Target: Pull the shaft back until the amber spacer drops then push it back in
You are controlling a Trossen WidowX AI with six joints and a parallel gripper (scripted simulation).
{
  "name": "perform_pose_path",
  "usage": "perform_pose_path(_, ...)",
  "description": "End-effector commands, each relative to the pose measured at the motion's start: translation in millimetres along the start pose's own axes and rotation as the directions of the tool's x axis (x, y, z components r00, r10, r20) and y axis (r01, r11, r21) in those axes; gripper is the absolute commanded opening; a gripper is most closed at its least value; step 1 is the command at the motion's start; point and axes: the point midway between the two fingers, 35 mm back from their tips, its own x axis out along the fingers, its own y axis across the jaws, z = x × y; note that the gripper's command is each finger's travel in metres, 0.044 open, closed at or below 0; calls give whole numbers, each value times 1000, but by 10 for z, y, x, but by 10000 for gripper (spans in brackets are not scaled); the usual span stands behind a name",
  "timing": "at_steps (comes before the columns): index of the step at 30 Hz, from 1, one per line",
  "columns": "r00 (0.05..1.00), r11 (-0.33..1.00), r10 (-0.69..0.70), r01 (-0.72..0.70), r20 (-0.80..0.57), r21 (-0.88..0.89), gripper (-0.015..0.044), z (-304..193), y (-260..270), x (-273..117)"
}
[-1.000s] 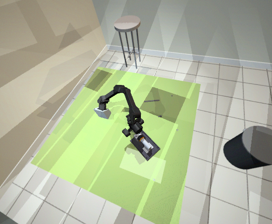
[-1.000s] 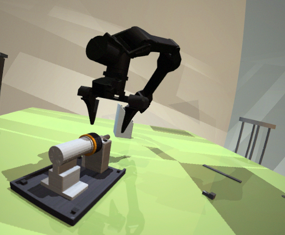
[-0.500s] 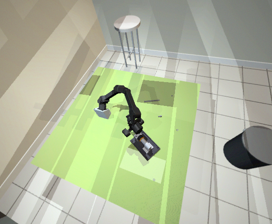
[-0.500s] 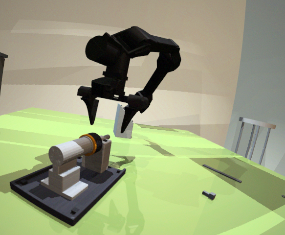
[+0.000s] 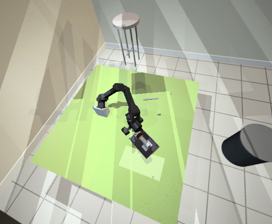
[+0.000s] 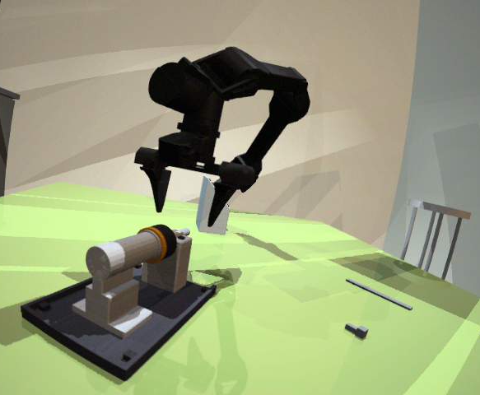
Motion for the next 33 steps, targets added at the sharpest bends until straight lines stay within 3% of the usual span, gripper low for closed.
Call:
perform_pose_path(1,1000,1000,4,-4,-3,6,440,-5,-1,66)
perform_pose_path(33,1000,1000,6,-6,-4,6,440,-11,8,401)
